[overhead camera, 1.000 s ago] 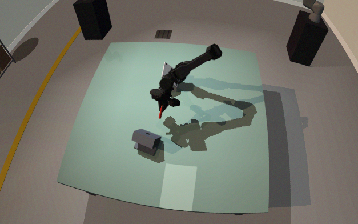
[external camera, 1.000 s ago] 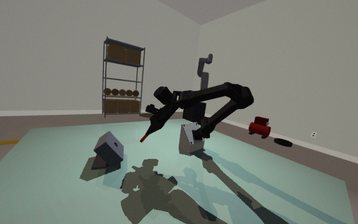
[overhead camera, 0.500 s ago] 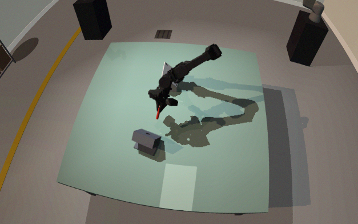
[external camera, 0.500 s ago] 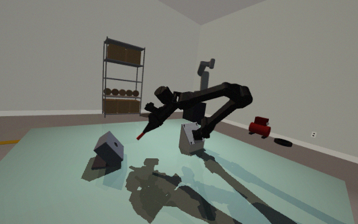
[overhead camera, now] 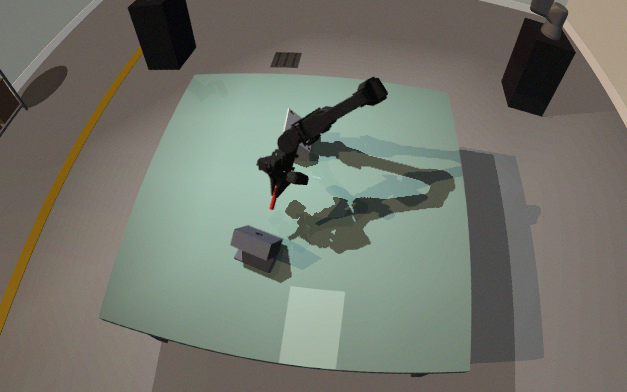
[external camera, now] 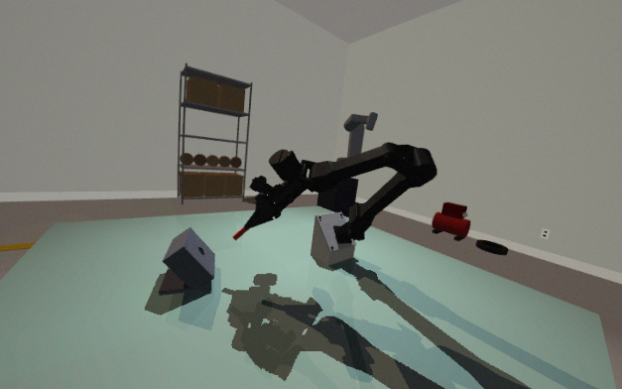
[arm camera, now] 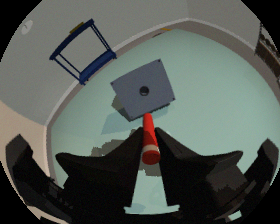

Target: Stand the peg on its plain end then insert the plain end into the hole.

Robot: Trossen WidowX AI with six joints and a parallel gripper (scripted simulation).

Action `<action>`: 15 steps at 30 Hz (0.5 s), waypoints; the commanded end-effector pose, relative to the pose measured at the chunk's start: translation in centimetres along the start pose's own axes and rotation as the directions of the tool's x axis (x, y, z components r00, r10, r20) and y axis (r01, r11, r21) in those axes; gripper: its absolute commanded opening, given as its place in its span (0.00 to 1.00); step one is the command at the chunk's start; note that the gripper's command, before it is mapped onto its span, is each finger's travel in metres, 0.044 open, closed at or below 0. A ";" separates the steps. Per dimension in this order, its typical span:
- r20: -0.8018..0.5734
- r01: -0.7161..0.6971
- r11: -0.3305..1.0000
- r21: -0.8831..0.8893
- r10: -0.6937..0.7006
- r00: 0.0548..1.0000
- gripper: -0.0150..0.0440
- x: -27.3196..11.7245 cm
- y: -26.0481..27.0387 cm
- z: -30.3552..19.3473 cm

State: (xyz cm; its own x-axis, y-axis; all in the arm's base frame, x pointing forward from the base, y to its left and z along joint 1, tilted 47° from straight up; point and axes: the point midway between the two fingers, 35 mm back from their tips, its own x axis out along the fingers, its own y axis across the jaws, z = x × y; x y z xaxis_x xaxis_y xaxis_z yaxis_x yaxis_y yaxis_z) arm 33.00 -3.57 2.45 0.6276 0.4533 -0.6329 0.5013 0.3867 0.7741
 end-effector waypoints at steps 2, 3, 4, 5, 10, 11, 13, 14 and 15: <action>0.007 0.003 1.000 0.012 -0.003 1.000 0.25 0.5 -0.2 0.2; 0.009 0.002 1.000 0.013 -0.002 1.000 0.25 0.6 -0.2 0.3; 0.011 0.001 1.000 0.014 -0.001 1.000 0.25 0.7 -0.2 0.3; 0.013 0.000 1.000 0.014 0.000 1.000 0.25 0.9 -0.2 0.4; 0.022 -0.006 1.000 0.019 0.006 1.000 0.25 1.4 -0.1 0.7; 0.024 -0.007 1.000 0.019 0.007 1.000 0.25 1.5 -0.1 0.7; 0.028 -0.010 1.000 0.021 0.009 1.000 0.25 1.7 -0.1 0.9; 0.030 -0.011 1.000 0.022 0.010 0.999 0.25 1.8 -0.1 0.9; 0.032 -0.012 1.000 0.023 0.011 0.999 0.25 1.9 -0.1 1.0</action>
State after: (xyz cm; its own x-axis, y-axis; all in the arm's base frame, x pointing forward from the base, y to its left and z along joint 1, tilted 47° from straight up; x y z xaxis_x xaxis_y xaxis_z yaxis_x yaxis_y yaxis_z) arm 34.49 -3.64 1.51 0.6523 0.4345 -0.6211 0.5008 0.3680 0.7834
